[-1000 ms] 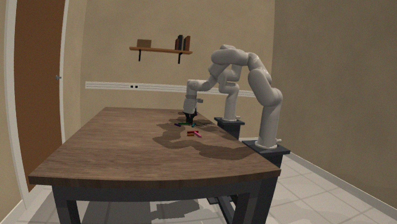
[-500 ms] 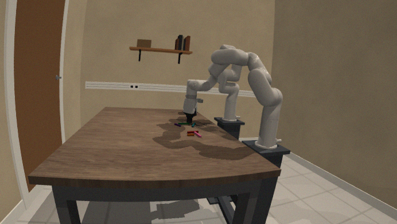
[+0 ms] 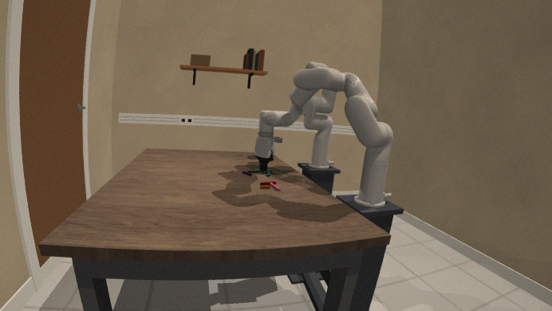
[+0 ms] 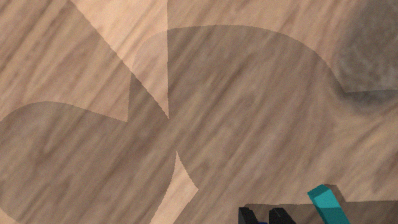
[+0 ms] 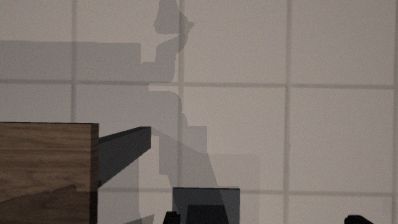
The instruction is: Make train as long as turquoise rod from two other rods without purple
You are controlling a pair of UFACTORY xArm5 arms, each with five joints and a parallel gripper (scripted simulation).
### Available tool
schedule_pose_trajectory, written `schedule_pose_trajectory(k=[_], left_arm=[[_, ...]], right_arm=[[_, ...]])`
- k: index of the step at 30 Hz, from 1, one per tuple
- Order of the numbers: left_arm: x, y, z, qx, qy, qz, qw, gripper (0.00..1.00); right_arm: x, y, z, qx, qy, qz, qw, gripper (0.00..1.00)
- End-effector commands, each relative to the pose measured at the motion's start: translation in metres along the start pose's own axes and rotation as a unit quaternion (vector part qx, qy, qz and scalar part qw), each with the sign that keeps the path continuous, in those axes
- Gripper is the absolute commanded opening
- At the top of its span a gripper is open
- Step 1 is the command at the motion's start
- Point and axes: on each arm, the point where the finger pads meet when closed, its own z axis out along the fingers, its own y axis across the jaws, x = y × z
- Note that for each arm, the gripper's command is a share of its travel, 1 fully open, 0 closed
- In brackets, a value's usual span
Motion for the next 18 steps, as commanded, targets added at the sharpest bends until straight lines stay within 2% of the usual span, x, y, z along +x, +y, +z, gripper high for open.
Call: schedule_pose_trajectory(k=[1,10,13,18], left_arm=[[0.000,-0.002,-0.002,0.003,0.000,0.000,1.000,0.06],[0.000,-0.002,-0.006,0.003,0.000,0.000,1.000,0.06],[0.000,-0.002,-0.019,0.003,0.000,0.000,1.000,0.06],[0.000,-0.002,-0.054,0.003,0.000,0.000,1.000,0.06]], right_arm=[[0.001,0.000,-0.002,0.000,0.002,0.000,1.0000,1.00],[0.001,0.000,-0.002,0.000,0.002,0.000,1.0000,1.00],[0.001,0.000,-0.002,0.000,0.002,0.000,1.0000,1.00],[0.001,0.000,-0.002,0.000,0.002,0.000,1.0000,1.00]])
